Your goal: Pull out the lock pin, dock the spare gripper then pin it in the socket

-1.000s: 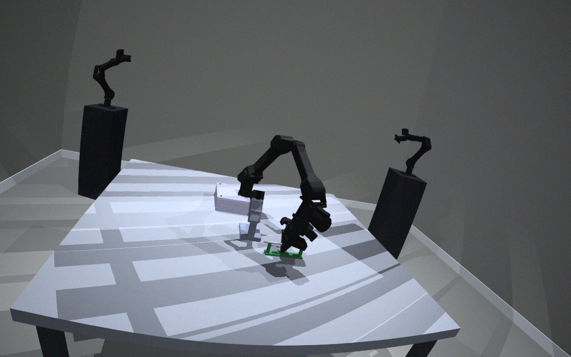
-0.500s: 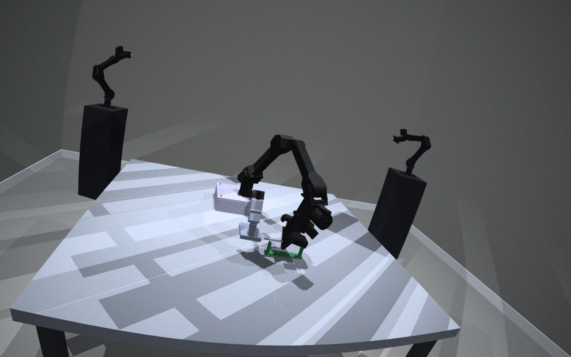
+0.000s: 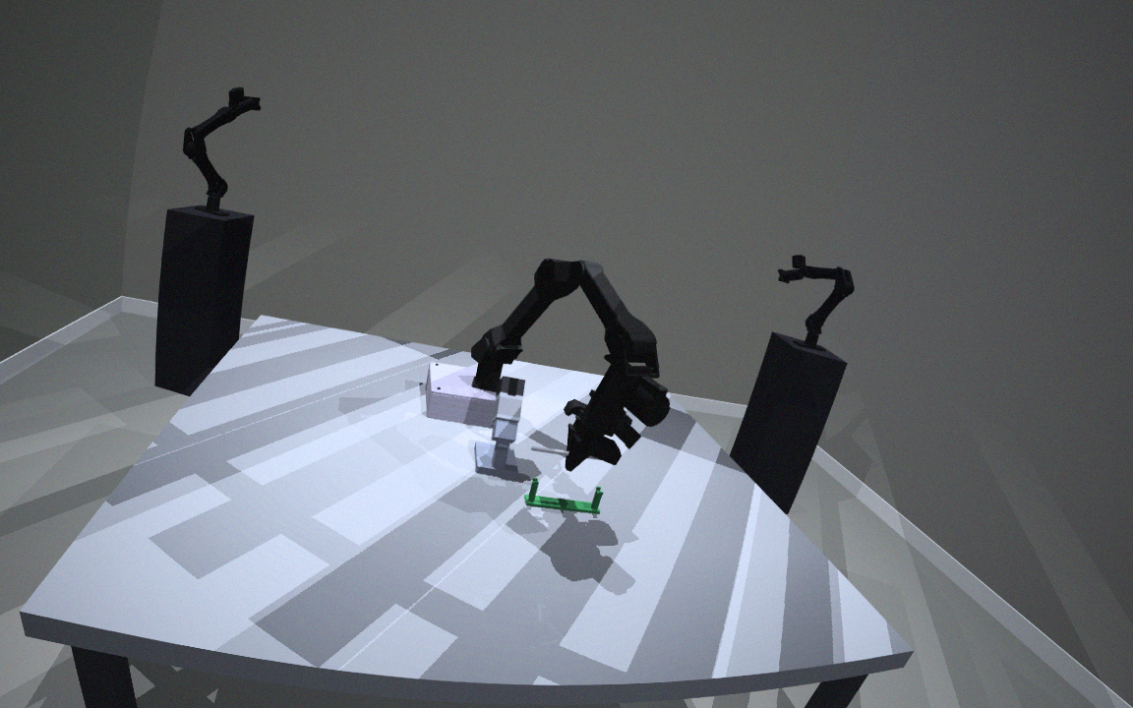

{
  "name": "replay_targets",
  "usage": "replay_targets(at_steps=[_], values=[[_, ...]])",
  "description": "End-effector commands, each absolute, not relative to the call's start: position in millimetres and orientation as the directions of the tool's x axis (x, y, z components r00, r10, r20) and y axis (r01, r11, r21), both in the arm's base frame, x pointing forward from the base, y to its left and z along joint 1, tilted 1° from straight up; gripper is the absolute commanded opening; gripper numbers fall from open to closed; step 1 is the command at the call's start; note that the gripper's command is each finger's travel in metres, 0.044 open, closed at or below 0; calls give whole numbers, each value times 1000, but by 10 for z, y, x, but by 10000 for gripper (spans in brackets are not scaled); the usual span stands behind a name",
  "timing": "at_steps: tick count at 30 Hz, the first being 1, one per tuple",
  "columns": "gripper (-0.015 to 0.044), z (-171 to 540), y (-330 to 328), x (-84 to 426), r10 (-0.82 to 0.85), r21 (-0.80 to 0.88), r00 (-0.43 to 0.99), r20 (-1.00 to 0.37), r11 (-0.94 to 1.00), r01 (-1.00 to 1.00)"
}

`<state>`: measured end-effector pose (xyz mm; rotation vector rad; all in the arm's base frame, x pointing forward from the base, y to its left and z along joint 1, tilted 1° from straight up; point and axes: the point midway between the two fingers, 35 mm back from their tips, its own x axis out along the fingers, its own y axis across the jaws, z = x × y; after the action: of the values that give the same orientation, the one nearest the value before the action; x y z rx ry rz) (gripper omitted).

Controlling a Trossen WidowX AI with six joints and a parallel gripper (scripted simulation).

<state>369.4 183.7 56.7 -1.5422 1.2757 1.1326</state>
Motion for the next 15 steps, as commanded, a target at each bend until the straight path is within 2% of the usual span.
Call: replay_targets(at_steps=[1,15], values=[[0,545,1833,3689,-255,-41,79,-964,-154,-987],[0,599,1839,3567,-252,-46,80,-964,-138,-989]])
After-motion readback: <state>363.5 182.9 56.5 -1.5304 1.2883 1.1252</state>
